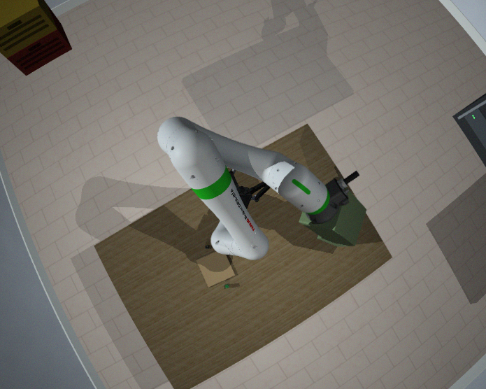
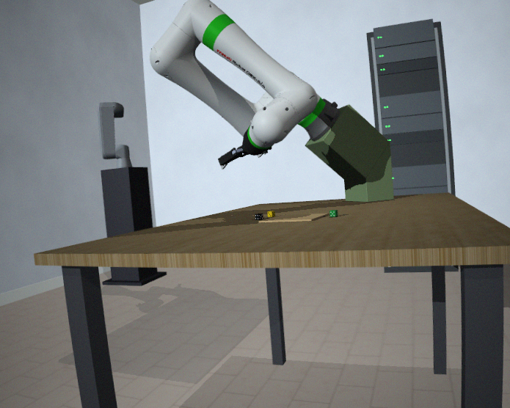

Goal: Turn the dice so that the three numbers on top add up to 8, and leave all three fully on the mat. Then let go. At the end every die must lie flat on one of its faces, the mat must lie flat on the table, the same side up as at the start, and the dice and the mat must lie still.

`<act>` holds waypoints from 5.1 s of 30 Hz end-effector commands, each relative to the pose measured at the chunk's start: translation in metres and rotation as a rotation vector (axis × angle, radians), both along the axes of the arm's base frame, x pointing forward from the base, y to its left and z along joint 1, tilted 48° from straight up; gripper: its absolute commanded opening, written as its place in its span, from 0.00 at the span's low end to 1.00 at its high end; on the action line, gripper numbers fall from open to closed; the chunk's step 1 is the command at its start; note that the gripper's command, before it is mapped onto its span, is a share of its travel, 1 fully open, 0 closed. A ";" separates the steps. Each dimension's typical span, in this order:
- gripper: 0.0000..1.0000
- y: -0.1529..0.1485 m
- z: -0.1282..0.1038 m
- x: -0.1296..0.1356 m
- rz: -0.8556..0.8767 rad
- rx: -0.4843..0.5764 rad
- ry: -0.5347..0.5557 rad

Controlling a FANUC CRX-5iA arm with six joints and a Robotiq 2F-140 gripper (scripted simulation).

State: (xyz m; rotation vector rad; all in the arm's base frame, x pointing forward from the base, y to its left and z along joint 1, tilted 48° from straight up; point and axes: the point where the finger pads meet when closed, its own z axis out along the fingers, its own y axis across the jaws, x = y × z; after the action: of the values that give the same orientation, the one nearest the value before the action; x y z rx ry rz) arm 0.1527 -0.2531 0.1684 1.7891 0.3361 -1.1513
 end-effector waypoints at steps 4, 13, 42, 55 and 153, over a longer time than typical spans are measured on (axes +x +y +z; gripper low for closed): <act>1.00 0.000 0.000 0.000 0.000 0.000 0.000; 1.00 0.000 0.000 0.000 0.000 0.000 0.000; 1.00 0.120 -0.035 0.237 0.590 0.445 -0.505; 1.00 0.236 0.014 0.326 0.900 0.659 -0.702; 1.00 0.194 -0.063 0.359 0.936 0.683 -0.723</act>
State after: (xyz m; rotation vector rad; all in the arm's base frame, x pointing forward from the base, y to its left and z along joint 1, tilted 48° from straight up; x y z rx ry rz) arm 0.5182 -0.0586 0.1091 2.0756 1.0524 0.3226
